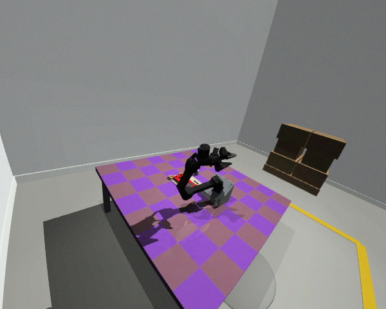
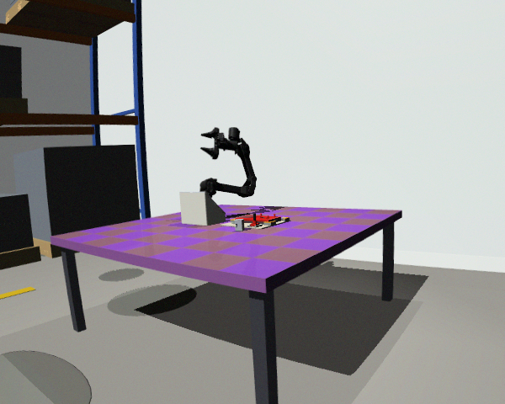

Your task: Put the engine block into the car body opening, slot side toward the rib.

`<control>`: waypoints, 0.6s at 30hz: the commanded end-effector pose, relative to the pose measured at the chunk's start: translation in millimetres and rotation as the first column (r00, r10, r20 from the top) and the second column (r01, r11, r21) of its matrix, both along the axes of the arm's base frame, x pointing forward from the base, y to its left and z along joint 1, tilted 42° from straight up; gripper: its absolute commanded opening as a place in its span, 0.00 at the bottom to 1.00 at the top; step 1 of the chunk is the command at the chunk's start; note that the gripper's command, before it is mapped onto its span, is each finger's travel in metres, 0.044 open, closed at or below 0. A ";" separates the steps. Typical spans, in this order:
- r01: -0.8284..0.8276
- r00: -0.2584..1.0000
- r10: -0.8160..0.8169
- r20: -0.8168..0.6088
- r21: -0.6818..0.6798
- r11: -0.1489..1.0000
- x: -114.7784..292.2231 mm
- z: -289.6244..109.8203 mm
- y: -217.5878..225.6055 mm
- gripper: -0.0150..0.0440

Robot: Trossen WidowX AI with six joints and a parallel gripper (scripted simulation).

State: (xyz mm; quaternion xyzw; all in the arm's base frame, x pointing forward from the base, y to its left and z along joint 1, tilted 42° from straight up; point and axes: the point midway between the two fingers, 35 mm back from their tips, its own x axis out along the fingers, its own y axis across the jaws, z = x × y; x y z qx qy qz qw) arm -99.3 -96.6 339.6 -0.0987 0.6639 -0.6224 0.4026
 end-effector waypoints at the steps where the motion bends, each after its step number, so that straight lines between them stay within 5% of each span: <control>1: -0.065 0.993 0.064 0.101 0.009 0.998 5.1 -3.9 -29.1 1.00; 18: -0.293 0.816 0.200 0.543 0.091 0.952 71.8 -49.1 -147.2 1.00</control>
